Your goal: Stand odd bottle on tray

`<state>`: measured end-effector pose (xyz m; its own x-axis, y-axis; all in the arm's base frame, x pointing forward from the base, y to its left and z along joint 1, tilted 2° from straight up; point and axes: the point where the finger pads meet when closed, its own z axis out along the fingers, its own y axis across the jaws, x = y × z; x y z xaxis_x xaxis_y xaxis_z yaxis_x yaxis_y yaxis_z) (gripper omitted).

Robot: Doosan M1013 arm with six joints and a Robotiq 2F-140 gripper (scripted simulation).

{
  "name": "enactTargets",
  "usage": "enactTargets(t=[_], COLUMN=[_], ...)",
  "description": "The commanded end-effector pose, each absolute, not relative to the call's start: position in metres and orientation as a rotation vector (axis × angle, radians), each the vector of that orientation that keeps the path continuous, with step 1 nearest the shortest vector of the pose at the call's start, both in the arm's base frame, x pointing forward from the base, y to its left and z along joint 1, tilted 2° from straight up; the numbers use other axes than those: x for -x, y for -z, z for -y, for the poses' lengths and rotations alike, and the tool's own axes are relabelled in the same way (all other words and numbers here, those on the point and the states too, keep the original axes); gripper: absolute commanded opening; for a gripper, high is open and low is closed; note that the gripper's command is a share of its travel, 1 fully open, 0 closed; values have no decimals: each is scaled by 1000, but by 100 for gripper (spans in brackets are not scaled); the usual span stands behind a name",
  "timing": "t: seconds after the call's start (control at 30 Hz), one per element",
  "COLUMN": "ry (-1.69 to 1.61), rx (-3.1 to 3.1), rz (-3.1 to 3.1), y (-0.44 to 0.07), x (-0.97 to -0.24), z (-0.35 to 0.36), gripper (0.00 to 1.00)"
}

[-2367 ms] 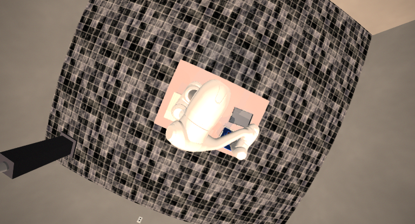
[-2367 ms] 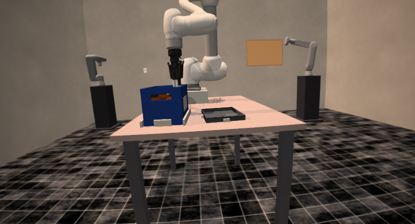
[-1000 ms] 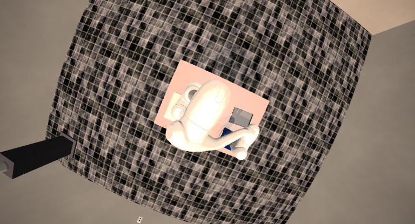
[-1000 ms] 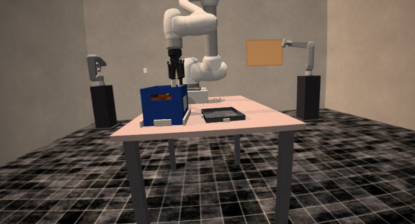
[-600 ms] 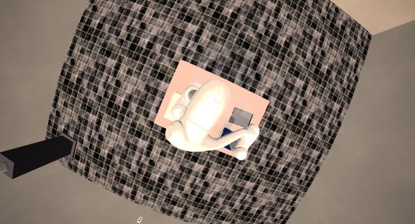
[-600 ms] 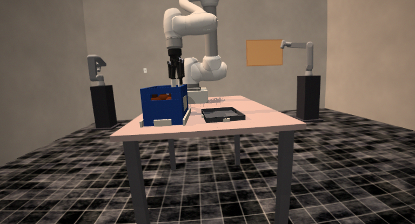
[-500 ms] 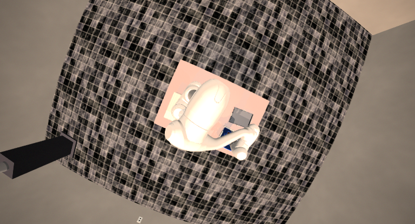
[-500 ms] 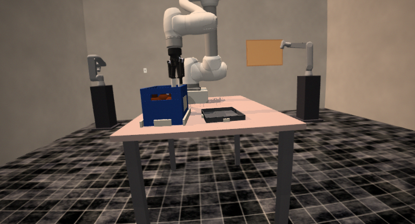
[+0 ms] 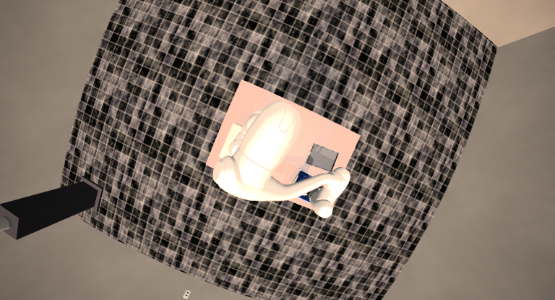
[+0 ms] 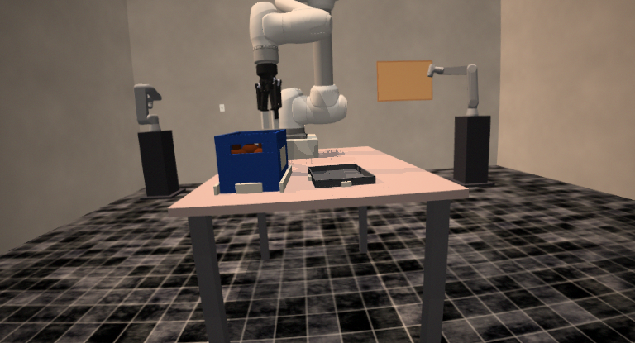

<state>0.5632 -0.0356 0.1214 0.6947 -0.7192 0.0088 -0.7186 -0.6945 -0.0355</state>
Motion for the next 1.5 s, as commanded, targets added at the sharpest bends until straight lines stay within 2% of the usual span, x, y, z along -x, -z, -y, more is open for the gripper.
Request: enactTargets(t=[0.0, 0.43, 0.8, 0.83, 1.47], ry=[34, 34, 34, 34, 34], rx=[2865, 2865, 2865, 2865, 2865], rz=[-1215, -1215, -1215, -1215, -1215], y=[-133, -163, -168, -168, -168], x=[-563, -562, -562, -562, -562], z=[36, 36, 36, 36, 36], gripper=[38, 38, 38, 0, 0])
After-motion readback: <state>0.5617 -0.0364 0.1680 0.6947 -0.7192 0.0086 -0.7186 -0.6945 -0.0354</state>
